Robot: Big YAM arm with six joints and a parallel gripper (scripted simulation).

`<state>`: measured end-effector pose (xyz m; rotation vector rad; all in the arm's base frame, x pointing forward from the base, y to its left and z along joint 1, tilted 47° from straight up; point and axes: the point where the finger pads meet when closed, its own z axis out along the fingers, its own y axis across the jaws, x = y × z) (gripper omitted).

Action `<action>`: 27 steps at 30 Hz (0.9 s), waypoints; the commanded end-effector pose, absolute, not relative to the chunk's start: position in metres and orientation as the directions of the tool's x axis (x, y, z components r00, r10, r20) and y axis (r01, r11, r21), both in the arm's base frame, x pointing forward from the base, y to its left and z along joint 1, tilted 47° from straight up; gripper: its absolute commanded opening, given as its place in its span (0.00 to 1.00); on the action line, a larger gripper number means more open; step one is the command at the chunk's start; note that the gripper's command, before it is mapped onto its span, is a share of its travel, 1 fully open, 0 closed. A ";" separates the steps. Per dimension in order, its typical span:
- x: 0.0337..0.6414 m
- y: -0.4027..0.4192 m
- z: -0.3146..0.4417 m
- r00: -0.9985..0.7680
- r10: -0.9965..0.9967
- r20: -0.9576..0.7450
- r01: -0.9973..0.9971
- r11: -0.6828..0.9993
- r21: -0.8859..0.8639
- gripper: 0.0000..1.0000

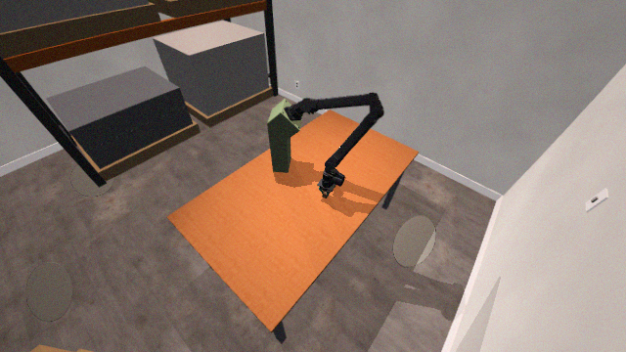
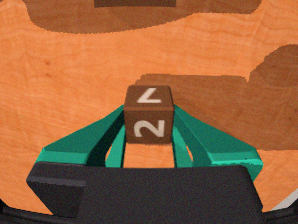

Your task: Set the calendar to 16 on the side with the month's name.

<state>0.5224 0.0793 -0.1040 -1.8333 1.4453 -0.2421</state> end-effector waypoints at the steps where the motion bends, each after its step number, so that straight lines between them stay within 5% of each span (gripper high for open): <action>1: 0.519 0.090 -0.110 0.341 -0.886 -0.315 -0.754 -0.058 -0.654 0.28; 23: 0.519 0.090 -0.110 0.341 -0.886 -0.315 -0.754 -0.058 -0.654 0.28; 27: 0.519 0.090 -0.110 0.341 -0.886 -0.315 -0.754 -0.058 -0.654 0.36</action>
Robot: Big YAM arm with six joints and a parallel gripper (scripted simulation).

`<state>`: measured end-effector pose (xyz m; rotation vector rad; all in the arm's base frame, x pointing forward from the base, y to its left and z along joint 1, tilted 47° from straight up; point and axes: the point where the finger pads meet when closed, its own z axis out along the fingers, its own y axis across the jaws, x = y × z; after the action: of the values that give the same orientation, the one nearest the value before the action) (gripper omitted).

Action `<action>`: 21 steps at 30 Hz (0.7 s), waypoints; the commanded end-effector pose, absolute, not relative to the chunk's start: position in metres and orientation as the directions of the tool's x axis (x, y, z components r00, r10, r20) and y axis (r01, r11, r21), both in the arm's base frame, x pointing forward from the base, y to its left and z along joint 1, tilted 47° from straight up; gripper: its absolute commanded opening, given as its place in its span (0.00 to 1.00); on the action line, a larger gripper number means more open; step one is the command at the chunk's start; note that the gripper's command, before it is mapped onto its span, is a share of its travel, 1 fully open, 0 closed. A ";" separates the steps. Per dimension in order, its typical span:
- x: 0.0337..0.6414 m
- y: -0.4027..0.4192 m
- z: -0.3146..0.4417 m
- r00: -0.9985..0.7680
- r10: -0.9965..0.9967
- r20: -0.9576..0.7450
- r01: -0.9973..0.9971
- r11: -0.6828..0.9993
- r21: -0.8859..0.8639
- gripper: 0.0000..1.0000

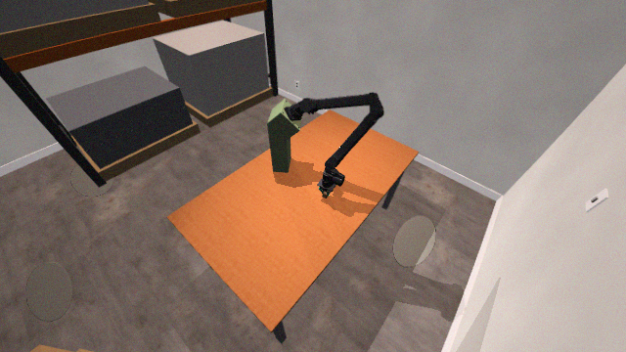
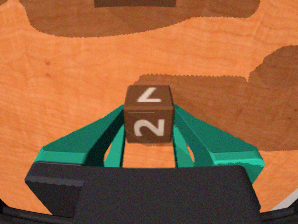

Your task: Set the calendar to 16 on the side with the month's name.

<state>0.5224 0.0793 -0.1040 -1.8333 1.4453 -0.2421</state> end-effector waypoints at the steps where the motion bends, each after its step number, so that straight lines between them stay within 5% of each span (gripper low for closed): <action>1: 0.519 0.090 -0.110 0.341 -0.886 -0.315 -0.754 -0.058 -0.654 0.36; 11: 0.519 0.090 -0.110 0.341 -0.886 -0.315 -0.754 -0.058 -0.654 0.47; 21: 0.519 0.090 -0.110 0.341 -0.886 -0.315 -0.754 -0.058 -0.654 0.47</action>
<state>0.5224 0.0793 -0.1040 -1.8332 1.4453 -0.2420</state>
